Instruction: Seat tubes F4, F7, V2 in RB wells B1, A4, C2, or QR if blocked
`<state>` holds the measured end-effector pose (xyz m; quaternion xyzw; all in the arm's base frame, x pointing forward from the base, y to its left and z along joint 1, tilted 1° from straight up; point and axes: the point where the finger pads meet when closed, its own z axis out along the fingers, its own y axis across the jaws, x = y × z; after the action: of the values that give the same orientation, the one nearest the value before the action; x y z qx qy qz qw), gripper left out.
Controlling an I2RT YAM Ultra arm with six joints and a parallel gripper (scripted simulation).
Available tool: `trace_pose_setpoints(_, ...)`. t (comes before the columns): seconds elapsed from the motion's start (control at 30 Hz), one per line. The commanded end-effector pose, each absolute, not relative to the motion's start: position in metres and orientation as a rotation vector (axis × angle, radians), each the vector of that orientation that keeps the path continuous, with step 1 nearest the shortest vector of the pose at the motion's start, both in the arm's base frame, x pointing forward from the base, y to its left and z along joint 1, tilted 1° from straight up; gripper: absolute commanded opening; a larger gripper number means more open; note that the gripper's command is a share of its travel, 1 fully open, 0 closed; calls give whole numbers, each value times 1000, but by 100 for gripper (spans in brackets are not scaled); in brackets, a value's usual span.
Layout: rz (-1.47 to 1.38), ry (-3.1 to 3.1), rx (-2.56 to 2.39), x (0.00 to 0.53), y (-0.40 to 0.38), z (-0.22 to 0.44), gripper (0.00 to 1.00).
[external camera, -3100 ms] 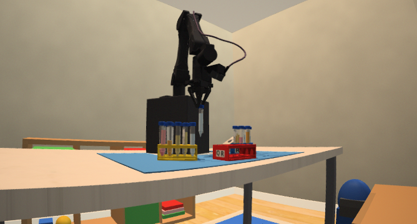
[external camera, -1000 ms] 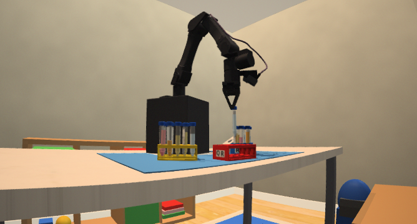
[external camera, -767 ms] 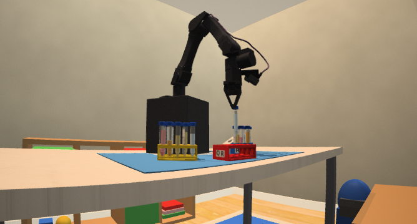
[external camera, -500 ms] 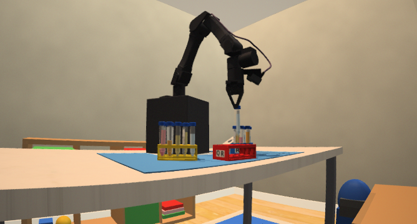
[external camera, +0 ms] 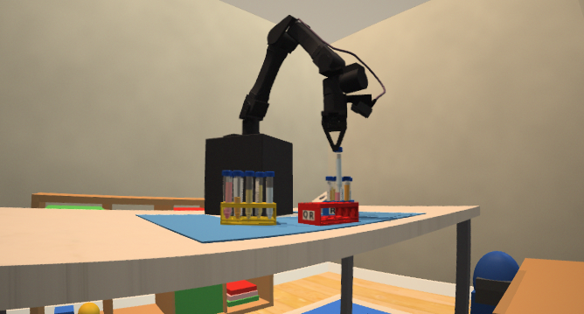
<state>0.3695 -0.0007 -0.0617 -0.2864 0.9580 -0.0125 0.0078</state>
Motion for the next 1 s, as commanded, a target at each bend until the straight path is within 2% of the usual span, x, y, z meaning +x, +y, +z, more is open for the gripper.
trace_pose_setpoints(0.0, -34, 3008, -895, 375, -6, -61, 0)
trace_pose_setpoints(0.97, -38, 2997, -896, 390, -5, -58, 0)
